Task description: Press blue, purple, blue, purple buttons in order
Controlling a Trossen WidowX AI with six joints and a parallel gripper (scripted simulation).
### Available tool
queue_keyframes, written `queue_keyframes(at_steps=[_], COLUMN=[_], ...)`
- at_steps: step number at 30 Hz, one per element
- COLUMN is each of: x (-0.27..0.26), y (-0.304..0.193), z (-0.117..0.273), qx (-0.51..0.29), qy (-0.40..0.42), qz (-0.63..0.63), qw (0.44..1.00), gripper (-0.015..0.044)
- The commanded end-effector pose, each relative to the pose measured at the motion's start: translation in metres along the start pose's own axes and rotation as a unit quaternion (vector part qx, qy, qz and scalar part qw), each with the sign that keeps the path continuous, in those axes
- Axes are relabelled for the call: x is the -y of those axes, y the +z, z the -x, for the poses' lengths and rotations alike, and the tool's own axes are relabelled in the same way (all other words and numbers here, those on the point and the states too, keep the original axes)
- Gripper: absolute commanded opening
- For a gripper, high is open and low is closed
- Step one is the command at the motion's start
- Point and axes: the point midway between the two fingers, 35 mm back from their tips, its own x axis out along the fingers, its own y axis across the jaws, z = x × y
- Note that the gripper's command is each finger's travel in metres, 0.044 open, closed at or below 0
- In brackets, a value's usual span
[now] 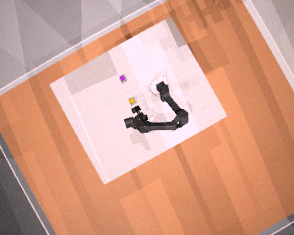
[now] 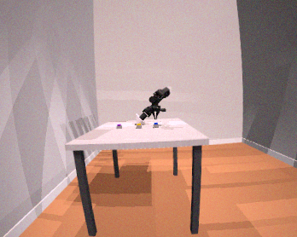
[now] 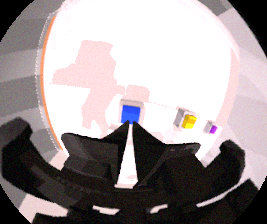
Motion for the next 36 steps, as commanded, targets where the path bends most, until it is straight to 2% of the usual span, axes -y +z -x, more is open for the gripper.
queue_keyframes(at_steps=[1, 18, 36], x=[0.0, -0.001, -0.001], y=[0.0, -0.001, -0.001], z=[-0.004, -0.032, -0.033], qx=[0.0, 0.0, 0.0], qy=[0.002, 0.002, 0.002], qz=[-0.002, -0.002, -0.002], qw=[1.0, 1.0, 1.0], gripper=[0.002, 0.002, 0.002])
